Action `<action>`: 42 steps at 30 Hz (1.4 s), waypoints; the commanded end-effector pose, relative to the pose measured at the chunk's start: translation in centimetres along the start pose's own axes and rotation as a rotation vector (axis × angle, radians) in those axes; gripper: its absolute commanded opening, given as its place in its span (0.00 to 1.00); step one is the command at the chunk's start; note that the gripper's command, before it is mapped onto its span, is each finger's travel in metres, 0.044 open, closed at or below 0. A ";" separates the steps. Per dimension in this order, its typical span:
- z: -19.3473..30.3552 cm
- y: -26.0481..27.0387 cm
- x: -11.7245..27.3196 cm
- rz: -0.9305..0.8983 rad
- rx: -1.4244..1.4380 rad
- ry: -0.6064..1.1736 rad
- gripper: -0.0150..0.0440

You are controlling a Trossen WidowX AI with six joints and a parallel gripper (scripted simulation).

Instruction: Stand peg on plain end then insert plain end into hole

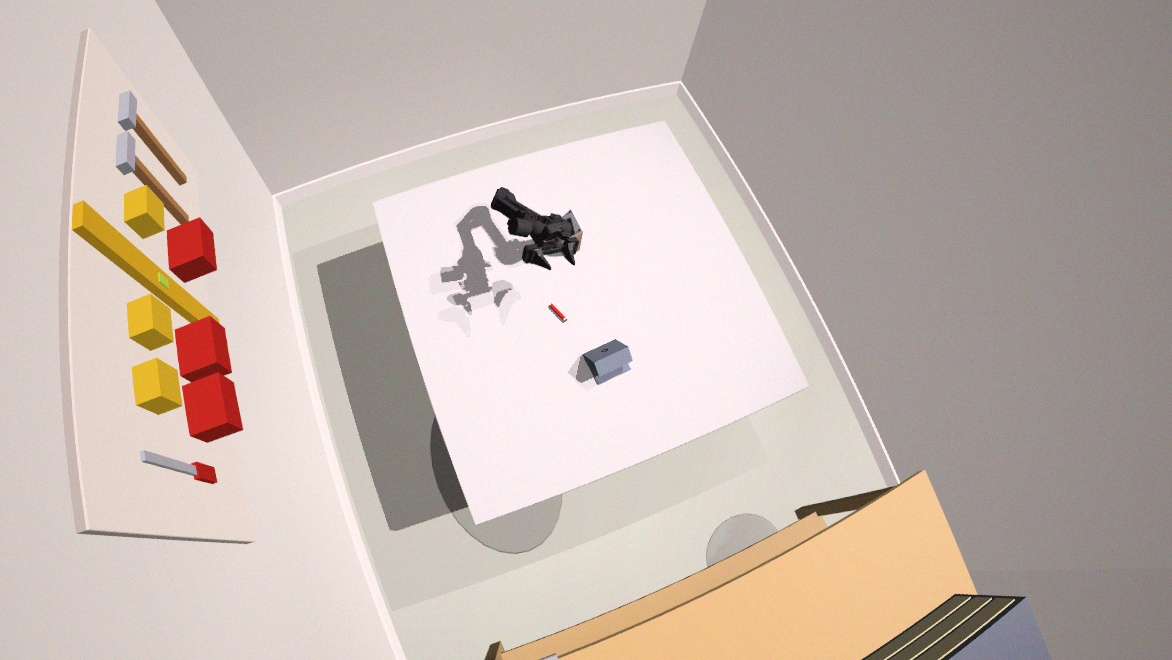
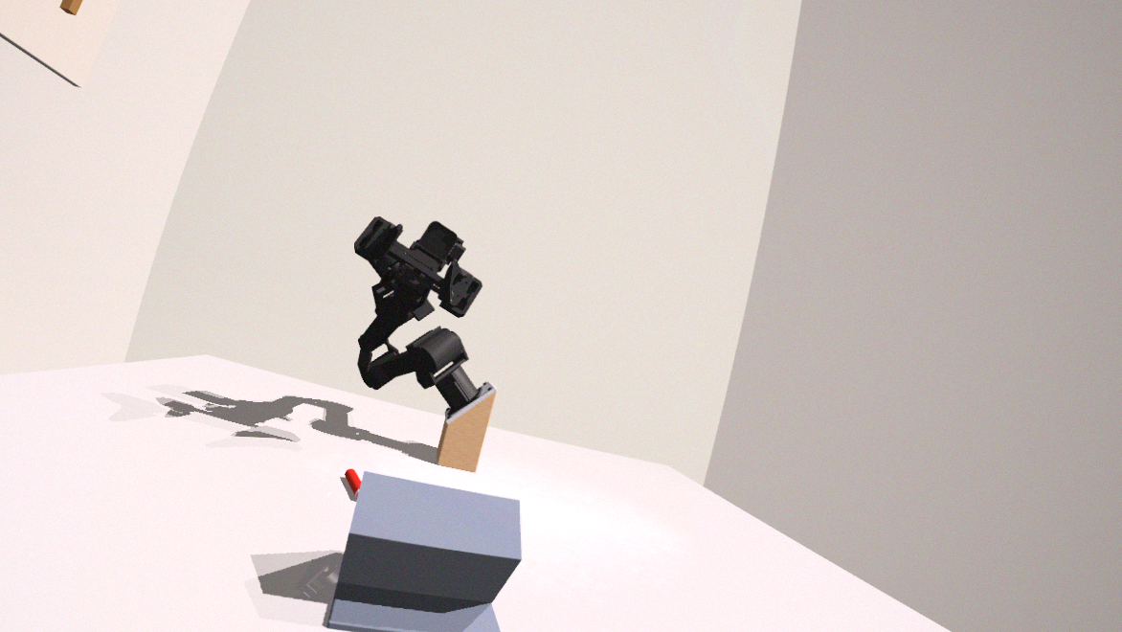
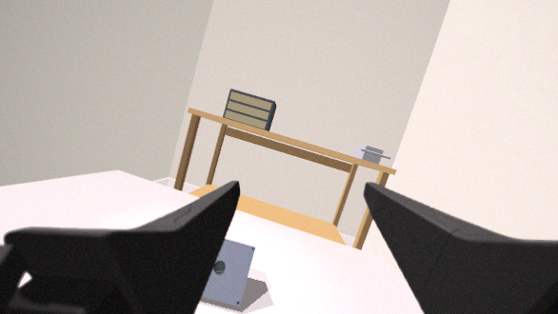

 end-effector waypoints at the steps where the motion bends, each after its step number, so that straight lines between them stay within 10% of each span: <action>1: 0.0 0.0 0.0 -0.004 -0.002 0.004 0.98; 42: 8.8 3.7 -7.5 -0.665 -0.178 1.173 1.00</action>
Point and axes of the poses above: the point midway between the two fingers, 35 mm back from their tips, its own x axis back along the fingers, its own y axis across the jaws, z = x × y, the point moved 6 cm from there along x, back along the fingers, and after that the axes turned 8 degrees about x, right-handed, at the moved point
